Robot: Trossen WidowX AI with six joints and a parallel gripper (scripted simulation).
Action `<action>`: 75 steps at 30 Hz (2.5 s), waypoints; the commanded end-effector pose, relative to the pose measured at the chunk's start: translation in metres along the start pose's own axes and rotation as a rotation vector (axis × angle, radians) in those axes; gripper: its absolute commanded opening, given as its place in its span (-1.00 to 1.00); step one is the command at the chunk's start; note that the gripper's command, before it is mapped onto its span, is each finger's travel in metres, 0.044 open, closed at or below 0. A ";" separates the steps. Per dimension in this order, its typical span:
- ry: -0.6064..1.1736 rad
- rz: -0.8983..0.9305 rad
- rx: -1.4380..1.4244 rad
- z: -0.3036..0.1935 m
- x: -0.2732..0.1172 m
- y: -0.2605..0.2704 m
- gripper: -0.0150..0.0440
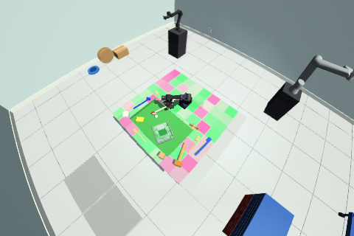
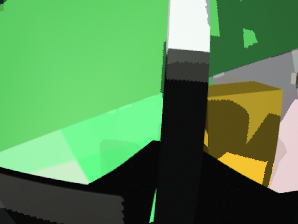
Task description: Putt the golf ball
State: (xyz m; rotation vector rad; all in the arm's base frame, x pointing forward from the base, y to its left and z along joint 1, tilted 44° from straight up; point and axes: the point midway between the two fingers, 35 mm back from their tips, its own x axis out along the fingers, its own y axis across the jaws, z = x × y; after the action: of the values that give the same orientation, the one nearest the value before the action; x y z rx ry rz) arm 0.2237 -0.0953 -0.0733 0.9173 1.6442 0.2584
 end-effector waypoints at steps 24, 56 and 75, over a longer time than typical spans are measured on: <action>-0.010 -0.003 0.011 0.008 0.000 0.055 -0.49; -0.004 0.010 0.012 0.001 -0.049 0.108 -0.49; -0.004 0.010 0.012 0.001 -0.049 0.108 -0.49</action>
State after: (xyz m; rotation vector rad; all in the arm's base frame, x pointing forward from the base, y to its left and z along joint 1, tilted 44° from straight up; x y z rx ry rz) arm 0.2708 -0.0573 0.0286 0.9340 1.6422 0.2560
